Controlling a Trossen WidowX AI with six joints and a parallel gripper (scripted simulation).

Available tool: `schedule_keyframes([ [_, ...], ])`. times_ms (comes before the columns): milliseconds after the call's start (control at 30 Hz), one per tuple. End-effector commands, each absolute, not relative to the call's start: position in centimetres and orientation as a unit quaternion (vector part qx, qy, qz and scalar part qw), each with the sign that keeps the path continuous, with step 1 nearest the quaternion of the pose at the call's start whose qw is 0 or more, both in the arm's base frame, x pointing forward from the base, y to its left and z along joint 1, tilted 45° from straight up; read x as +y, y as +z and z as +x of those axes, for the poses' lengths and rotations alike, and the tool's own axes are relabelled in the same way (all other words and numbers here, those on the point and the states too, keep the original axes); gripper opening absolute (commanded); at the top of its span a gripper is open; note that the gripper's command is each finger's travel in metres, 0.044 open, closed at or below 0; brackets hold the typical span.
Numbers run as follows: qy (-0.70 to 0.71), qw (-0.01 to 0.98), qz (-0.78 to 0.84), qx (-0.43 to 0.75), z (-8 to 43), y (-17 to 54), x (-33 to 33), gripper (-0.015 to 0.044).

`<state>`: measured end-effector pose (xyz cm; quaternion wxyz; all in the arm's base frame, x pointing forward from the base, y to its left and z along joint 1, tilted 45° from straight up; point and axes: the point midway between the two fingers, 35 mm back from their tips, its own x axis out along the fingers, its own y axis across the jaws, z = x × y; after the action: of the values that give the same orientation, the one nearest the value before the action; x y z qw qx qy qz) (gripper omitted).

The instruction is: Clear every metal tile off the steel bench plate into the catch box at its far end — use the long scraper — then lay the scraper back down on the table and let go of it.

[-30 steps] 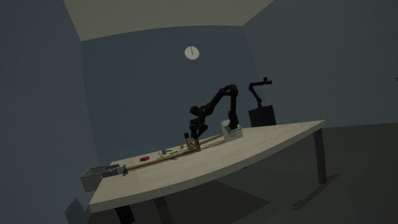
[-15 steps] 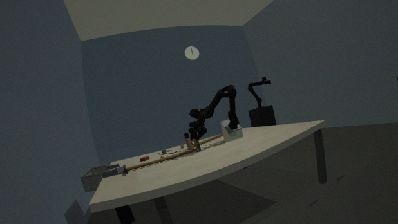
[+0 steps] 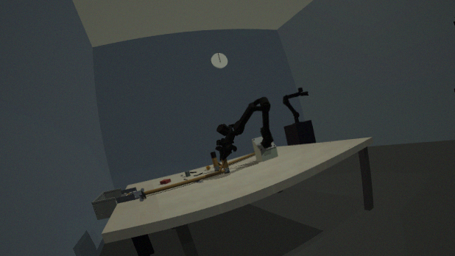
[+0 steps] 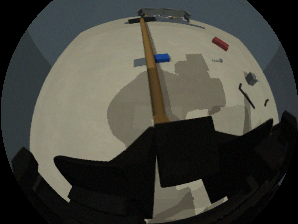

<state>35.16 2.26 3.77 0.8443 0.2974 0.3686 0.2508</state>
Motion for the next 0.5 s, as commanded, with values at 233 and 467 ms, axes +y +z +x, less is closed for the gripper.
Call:
schedule_keyframes([
  [233,0.252,0.845,0.296,0.369,35.18,3.85,2.19,0.0000],
  [467,0.249,0.844,0.297,0.370,35.26,3.72,1.90,0.0000],
])
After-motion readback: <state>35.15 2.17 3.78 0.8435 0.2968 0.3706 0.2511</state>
